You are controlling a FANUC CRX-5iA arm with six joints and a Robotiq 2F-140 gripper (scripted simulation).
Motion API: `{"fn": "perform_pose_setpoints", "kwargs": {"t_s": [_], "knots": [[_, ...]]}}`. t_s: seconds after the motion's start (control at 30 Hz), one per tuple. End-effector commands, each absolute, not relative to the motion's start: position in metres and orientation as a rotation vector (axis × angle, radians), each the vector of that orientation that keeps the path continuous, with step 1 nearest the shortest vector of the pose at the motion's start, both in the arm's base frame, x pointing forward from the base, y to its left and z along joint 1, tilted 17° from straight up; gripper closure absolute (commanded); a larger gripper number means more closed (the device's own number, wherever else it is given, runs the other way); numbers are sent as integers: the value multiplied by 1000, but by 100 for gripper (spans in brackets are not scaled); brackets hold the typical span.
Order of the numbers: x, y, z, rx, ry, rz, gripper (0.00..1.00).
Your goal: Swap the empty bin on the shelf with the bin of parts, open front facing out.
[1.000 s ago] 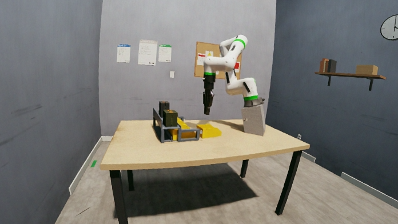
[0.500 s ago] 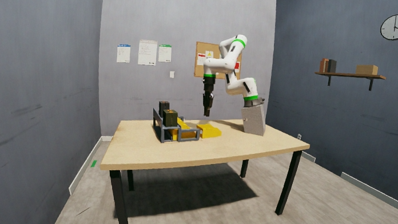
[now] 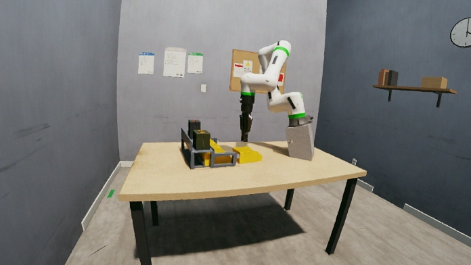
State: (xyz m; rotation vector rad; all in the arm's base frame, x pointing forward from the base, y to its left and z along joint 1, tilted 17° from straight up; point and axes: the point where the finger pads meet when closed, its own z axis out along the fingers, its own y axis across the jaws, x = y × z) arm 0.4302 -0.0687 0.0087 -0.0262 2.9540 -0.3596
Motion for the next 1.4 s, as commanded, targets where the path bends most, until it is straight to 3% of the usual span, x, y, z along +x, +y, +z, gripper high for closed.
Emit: {"fn": "perform_pose_setpoints", "kwargs": {"t_s": [0.0,1.37], "knots": [[431,-69,6,-26,2952,-360,76],[436,-75,-17,-26,2952,-360,76]]}}
